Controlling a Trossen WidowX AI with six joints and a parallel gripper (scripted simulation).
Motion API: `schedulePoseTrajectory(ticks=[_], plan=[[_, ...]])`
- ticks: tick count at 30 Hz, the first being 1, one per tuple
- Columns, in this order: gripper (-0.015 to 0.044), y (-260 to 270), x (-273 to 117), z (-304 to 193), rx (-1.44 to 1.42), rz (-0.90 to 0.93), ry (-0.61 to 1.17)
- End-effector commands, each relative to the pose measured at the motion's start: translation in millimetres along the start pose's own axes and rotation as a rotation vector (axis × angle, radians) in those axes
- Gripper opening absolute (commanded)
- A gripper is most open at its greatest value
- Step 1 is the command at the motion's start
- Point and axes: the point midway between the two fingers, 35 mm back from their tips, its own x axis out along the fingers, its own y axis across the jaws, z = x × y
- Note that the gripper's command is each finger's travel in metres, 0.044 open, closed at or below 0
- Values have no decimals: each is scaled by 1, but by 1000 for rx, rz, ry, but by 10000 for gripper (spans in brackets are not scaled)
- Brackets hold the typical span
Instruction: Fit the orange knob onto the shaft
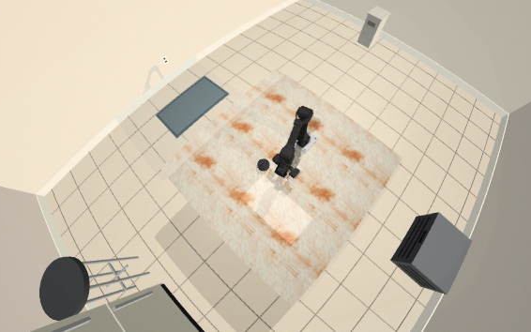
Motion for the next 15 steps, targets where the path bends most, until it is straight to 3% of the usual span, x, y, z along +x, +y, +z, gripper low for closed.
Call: schedulePoseTrajectory(ticks=[1, 7, 13, 15], plan=[[335, -1, 2, -1, -5, -6, 3], [177, -1, 2, -1, -5, -6, 3], [138, -1, 2, -1, -5, -6, 3], [85, -1, 2, -1, -4, -6, 3]])
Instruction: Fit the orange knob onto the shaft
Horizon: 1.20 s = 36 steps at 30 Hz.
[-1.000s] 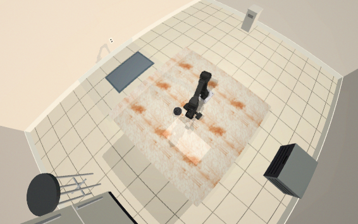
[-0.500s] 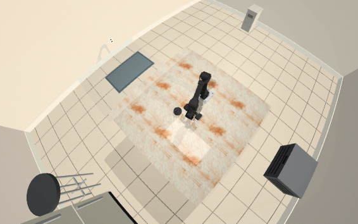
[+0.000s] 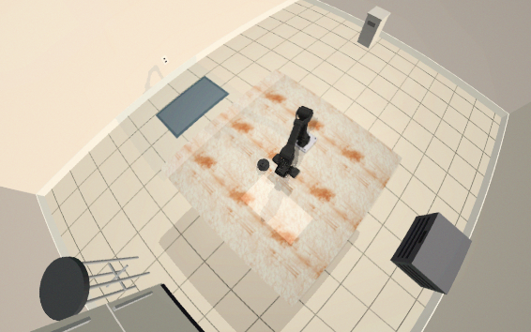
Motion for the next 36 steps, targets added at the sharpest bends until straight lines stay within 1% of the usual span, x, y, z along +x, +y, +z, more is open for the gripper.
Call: schedulePoseTrajectory(ticks=[1, 3, 4, 16, 28, 36], plan=[[59, 0, -3, 1, -3, -3, -1], [6, 0, -11, 4, 0, -4, -3], [0, 1, -16, 5, 0, -4, -3], [0, 3, -76, 11, -3, -2, -4], [0, 2, -136, 3, -5, -1, 0], [0, -4, -137, 9, -6, -2, -1]])
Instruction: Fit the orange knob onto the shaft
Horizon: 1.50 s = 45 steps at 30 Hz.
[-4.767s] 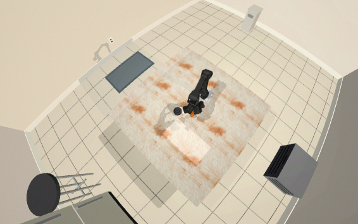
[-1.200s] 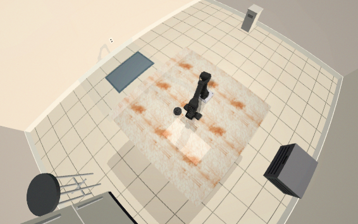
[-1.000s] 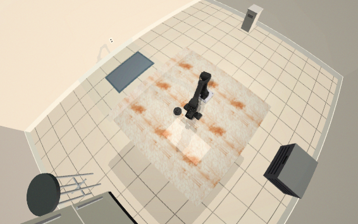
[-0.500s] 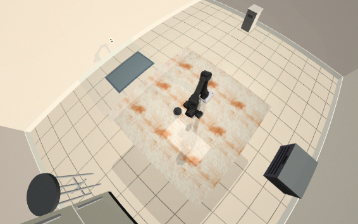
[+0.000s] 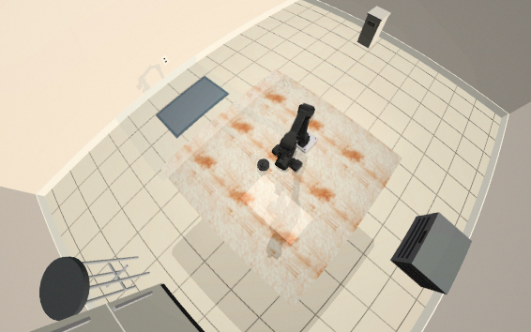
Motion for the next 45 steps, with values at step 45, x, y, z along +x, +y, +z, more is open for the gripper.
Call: schedulePoseTrajectory(ticks=[45], plan=[[0, -115, 41, 63, -1, -12, -7]])
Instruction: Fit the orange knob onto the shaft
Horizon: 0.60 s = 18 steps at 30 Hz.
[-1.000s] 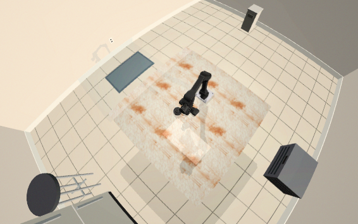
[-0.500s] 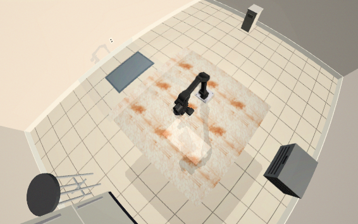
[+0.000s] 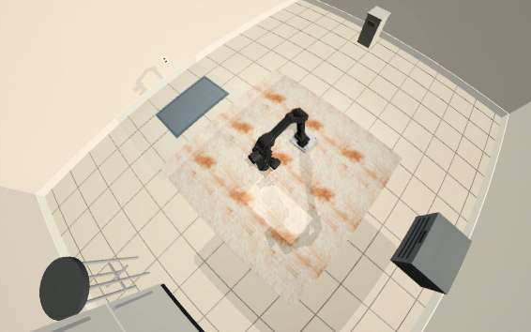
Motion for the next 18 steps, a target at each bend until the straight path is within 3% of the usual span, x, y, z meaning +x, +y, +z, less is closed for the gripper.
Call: schedulePoseTrajectory(ticks=[1, 18], plan=[[0, -11, 3, 5, -3, 3, -8], [0, -27, 29, 8, -3, 0, -9]])
